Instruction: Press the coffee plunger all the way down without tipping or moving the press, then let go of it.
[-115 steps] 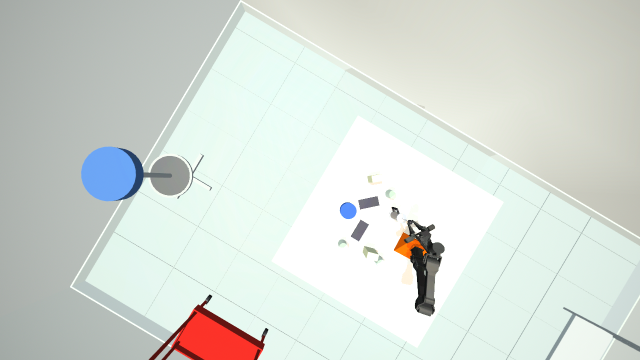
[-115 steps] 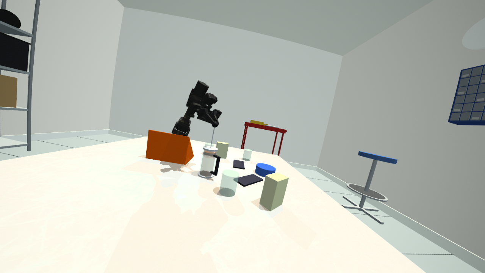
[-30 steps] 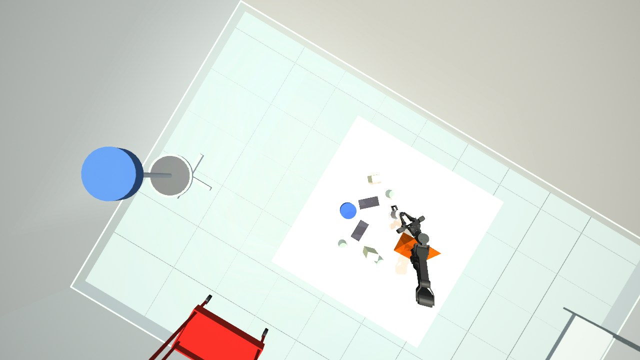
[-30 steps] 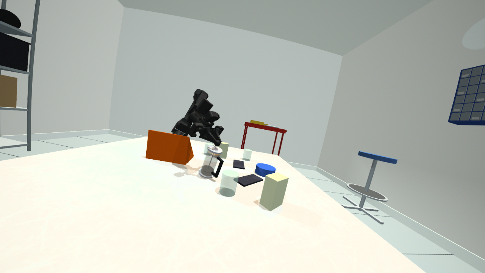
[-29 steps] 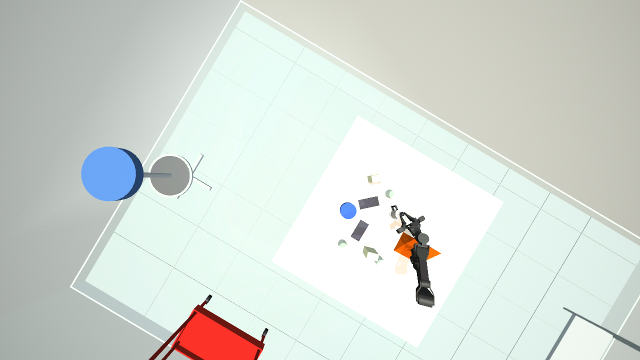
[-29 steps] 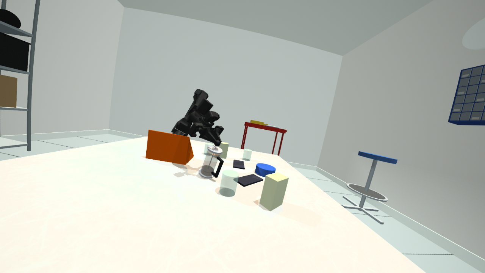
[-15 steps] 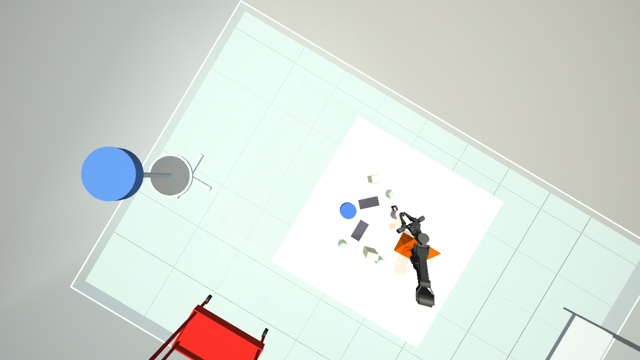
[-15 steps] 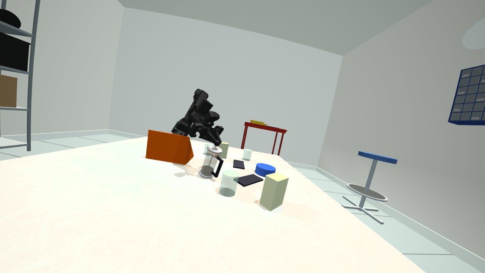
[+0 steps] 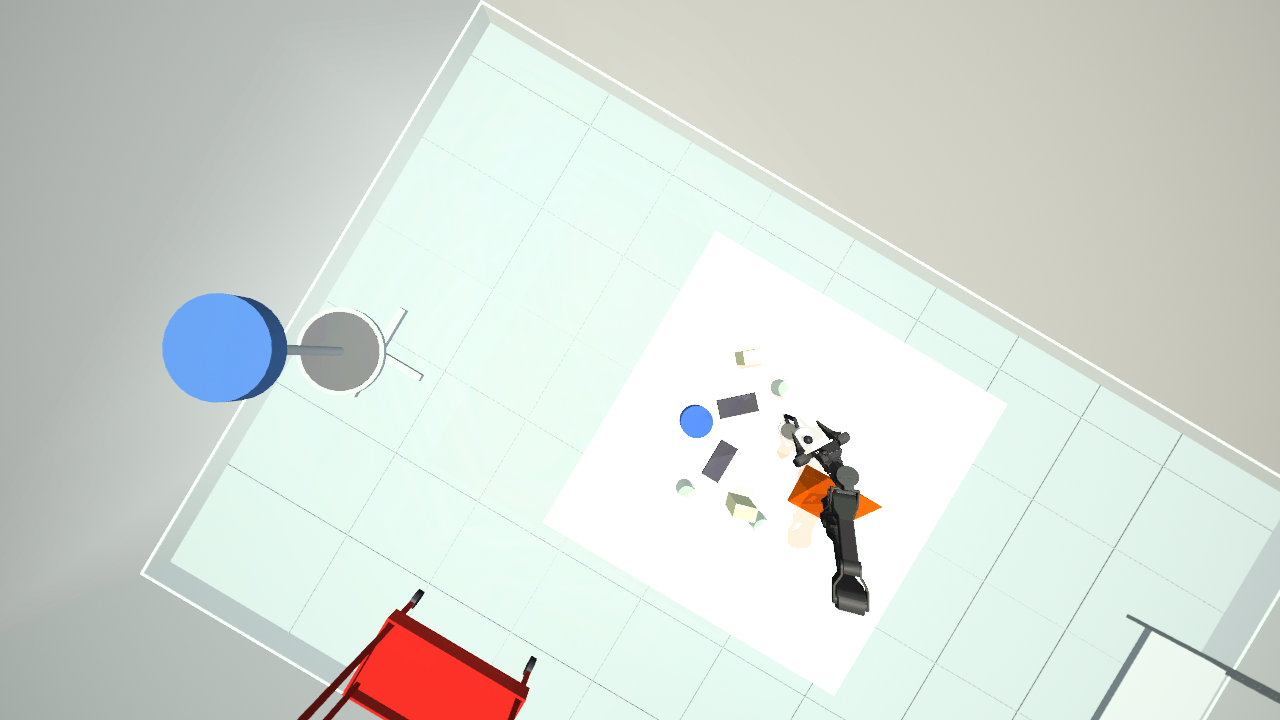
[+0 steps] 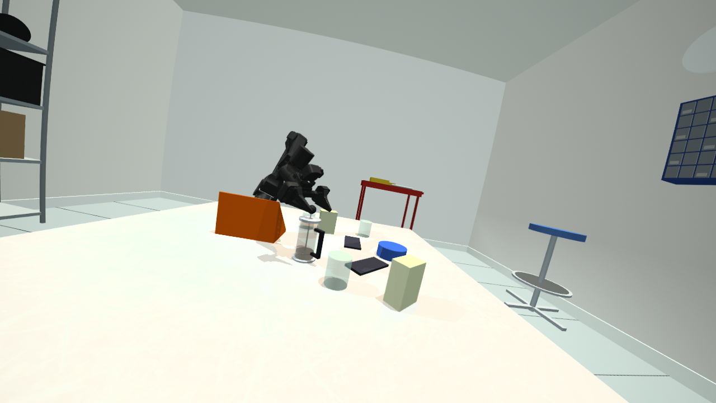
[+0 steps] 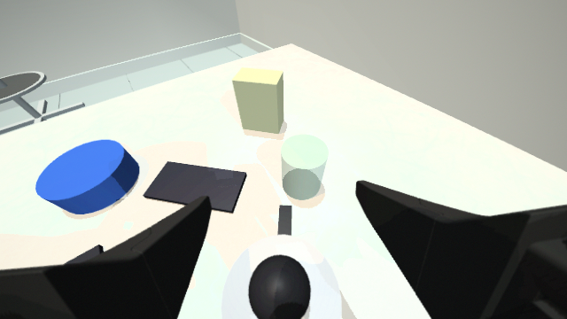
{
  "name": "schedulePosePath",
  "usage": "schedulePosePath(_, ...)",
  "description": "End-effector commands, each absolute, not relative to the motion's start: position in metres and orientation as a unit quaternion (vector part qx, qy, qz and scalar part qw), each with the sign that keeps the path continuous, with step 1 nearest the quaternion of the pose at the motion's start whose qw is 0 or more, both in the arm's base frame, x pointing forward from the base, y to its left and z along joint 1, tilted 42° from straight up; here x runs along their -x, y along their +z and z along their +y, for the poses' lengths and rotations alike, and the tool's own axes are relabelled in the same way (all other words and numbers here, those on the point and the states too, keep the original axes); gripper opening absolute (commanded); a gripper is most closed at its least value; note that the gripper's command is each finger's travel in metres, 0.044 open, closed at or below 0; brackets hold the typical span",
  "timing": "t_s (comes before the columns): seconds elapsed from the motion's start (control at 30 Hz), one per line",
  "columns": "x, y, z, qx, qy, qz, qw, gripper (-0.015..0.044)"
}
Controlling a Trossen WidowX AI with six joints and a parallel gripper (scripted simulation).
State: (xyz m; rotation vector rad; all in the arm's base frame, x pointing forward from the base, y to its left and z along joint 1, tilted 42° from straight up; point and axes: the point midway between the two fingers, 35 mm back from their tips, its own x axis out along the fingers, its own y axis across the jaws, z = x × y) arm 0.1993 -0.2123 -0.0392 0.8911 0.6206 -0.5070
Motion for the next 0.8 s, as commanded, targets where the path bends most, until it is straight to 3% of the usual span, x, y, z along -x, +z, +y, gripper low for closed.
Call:
schedulePosePath(0.0, -0.195, -0.027, -0.222, -0.416, -0.238, 0.292, 0.828, 0.0440)
schedulePosePath(0.23, -0.166, 0.034, -0.238, -0.422, -0.235, 0.297, 0.824, 0.0440)
schedulePosePath(0.77, -0.165, 0.035, -0.238, -0.423, -0.235, 0.297, 0.824, 0.0440)
